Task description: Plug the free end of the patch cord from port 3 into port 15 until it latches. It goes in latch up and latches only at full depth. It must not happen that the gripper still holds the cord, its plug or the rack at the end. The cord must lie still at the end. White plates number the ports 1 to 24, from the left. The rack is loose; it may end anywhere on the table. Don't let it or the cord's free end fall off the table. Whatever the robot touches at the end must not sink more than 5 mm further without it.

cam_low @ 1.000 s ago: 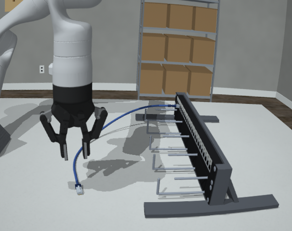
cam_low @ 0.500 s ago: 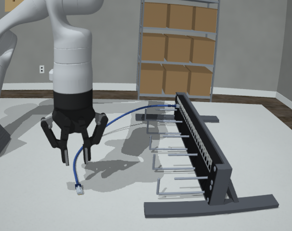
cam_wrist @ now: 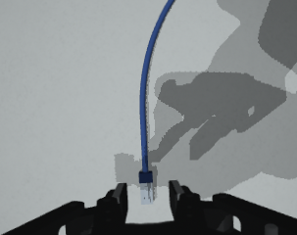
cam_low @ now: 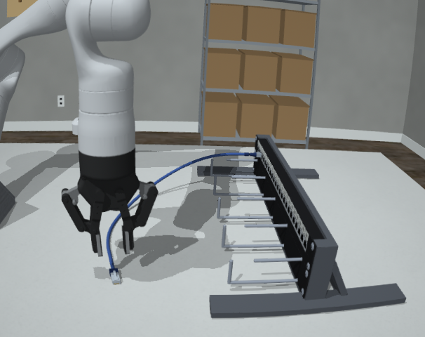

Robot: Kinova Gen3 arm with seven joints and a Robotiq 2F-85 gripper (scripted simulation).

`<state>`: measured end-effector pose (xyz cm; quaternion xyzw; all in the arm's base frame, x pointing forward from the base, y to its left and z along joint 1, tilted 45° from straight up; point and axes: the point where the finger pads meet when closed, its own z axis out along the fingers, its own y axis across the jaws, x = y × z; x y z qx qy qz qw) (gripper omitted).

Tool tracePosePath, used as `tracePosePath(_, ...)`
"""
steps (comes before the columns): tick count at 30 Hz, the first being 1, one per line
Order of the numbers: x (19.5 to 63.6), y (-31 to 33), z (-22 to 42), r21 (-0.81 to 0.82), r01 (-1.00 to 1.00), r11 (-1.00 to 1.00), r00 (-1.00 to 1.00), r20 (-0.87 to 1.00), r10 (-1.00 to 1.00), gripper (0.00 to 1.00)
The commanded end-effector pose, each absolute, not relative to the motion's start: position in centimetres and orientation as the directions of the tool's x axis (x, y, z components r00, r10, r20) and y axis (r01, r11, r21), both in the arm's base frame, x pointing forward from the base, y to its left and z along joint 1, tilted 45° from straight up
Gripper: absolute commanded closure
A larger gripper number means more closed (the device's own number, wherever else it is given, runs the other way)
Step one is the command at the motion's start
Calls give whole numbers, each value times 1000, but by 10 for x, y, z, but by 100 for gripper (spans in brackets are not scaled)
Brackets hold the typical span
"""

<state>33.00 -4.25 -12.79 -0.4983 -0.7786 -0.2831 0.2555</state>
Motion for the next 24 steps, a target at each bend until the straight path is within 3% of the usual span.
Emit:
tracePosePath(1, 327, -38, -132, 182, 921, 344, -370, 683, 629, 63)
tracePosePath(24, 325, -23, -148, 182, 921, 344, -370, 683, 629, 63)
